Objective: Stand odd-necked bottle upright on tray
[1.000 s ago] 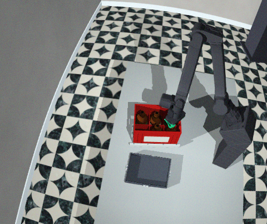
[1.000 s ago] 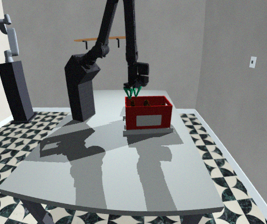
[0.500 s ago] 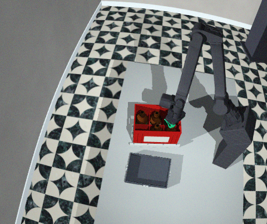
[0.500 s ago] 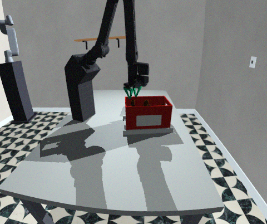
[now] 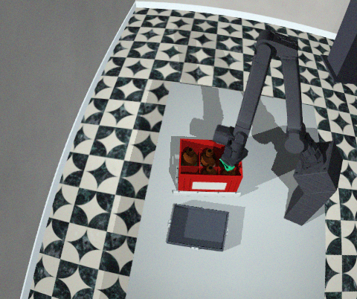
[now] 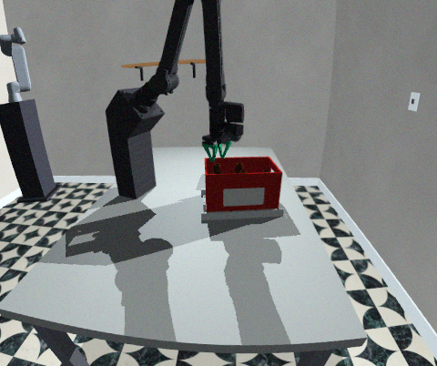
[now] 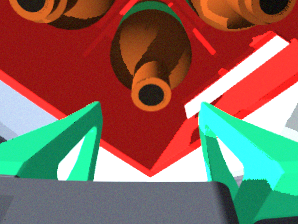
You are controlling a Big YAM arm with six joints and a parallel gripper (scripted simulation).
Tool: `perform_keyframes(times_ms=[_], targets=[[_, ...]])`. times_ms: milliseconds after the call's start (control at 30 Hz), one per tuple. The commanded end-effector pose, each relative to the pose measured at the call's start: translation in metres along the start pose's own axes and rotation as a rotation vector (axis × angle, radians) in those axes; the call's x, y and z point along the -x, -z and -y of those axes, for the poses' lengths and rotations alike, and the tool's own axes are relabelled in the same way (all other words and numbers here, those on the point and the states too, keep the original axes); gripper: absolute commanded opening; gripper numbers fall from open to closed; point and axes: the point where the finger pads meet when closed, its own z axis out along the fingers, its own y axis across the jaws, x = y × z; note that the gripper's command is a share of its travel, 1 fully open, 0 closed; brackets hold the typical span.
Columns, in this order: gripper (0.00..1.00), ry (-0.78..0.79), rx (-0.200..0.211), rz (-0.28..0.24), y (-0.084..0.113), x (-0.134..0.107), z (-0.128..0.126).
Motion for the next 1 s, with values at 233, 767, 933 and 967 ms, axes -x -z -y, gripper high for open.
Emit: perform_keyframes(times_ms=[233,767,933,967], targets=[[0.61,0.003,-0.001,0.004,-0.0022,0.0000,0.0032],[0.61,0.003,0.000,0.006,-0.0021,0.0006,0.0029],[0.61,0.003,0.000,0.006,-0.0021,0.0006,0.0029],[0.61,0.003,0.000,0.006,-0.0021,0.0006,0.0029]])
